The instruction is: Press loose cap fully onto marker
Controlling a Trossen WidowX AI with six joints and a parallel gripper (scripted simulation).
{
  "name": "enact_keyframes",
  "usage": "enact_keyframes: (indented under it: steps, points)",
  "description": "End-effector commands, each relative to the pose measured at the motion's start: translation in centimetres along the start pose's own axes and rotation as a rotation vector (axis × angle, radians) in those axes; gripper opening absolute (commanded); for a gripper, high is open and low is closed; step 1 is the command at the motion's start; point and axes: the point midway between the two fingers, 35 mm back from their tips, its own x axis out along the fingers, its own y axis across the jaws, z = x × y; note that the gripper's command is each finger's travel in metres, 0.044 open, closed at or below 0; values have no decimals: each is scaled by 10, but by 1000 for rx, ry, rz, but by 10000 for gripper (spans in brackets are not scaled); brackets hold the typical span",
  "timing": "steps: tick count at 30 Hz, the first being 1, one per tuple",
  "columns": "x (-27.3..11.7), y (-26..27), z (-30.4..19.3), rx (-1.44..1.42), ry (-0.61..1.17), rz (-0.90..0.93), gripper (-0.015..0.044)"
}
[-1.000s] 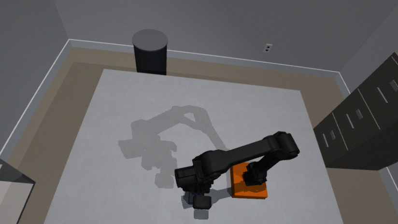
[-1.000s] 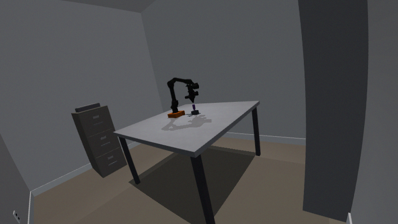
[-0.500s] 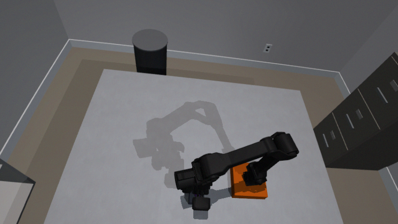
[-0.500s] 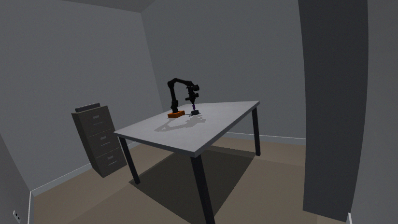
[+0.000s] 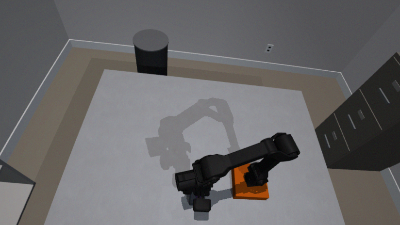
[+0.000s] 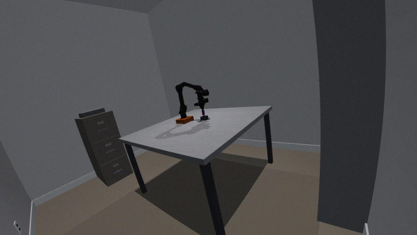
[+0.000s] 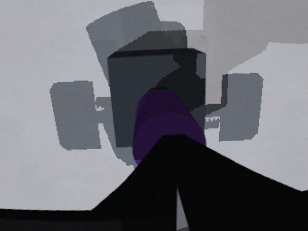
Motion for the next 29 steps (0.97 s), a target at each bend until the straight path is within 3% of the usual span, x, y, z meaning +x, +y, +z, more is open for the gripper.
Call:
enact_keyframes:
  steps: [1, 6, 10, 26, 29]
  points:
    - [-19, 1, 4, 0, -6, 2, 0]
    - [-80, 1, 3, 0, -6, 1, 0]
    - [-89, 0, 2, 0, -5, 1, 0]
    - [-89, 0, 2, 0, -5, 1, 420]
    - [-89, 0, 2, 0, -5, 1, 440]
